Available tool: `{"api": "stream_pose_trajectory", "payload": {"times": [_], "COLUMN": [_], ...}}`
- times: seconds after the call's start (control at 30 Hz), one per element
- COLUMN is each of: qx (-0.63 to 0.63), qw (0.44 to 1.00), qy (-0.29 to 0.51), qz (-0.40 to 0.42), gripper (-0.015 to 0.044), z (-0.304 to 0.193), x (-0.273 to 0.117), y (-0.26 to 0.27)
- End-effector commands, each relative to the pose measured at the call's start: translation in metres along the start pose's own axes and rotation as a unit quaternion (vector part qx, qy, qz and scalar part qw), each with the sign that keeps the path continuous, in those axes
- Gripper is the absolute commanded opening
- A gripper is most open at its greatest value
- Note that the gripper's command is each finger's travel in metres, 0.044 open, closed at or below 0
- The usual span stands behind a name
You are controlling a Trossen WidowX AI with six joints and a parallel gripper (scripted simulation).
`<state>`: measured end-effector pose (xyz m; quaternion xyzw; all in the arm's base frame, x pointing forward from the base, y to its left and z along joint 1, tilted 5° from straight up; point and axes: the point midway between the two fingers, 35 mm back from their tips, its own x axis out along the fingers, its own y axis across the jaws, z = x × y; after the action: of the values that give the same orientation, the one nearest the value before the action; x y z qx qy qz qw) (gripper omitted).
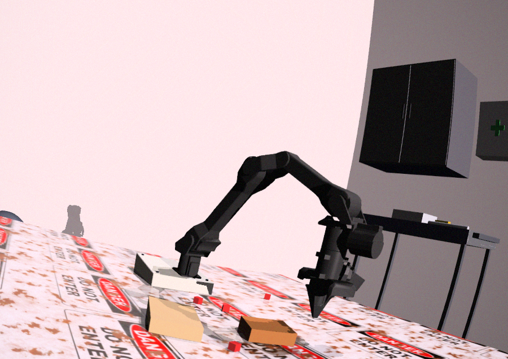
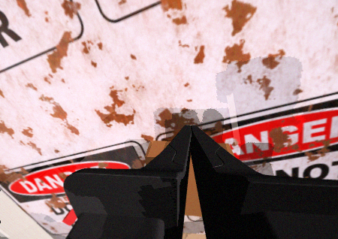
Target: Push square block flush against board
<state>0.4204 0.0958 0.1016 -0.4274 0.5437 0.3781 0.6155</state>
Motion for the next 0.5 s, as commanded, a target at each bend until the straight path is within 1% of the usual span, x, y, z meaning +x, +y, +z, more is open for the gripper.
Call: {"api": "stream_pose_trajectory", "payload": {"times": [0.0, 0.13, 0.27, 0.47], "qx": [0.003, 0.003, 0.003, 0.003], "qw": [1.000, 1.000, 1.000, 1.000], "qy": [0.001, 0.001, 0.001, 0.001], "qz": [-0.002, -0.002, -0.002, -0.002], "gripper": [0.0000, 0.0000, 0.0000, 0.0000], "z": [-0.023, -0.023, -0.023, -0.024], "x": [-0.003, 0.000, 0.049, 0.052], "y": [-0.002, -0.002, -0.003, -0.003]}}
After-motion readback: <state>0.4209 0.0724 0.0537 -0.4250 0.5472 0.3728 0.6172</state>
